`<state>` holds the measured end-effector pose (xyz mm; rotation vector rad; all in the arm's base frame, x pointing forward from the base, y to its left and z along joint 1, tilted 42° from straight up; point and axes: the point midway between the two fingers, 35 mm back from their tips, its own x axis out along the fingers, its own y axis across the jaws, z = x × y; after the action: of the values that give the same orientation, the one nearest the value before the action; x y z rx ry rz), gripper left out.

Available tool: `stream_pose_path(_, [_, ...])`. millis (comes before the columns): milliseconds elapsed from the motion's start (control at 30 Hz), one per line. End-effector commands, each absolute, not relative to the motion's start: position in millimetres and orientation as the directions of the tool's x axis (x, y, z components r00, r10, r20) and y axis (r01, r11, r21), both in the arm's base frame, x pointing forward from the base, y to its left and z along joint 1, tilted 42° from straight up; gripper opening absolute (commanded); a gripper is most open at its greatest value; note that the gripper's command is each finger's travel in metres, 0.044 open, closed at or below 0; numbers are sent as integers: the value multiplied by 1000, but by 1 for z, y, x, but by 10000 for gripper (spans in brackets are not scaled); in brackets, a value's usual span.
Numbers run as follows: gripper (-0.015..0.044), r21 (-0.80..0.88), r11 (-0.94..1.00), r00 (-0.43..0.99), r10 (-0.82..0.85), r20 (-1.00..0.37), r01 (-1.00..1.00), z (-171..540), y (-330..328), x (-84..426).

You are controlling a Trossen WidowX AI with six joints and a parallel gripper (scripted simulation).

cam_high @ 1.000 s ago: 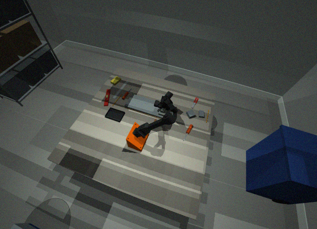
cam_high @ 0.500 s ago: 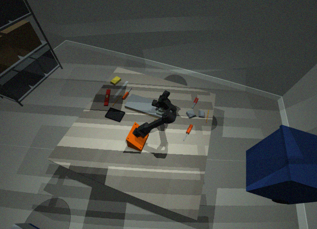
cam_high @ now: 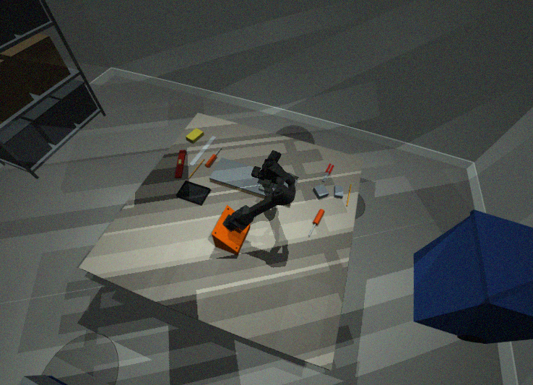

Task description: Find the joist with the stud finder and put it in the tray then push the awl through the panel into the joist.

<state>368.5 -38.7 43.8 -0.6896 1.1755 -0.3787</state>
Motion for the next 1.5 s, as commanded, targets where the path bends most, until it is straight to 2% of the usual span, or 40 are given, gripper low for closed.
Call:
stream_pose_path(0, [0, -664, 743, 356, -599, -717, -86, 35, -30, 367])
stream_pose_path(1467, [0, -661, 746, 355, -596, -720, -86, -10, 20, 361])
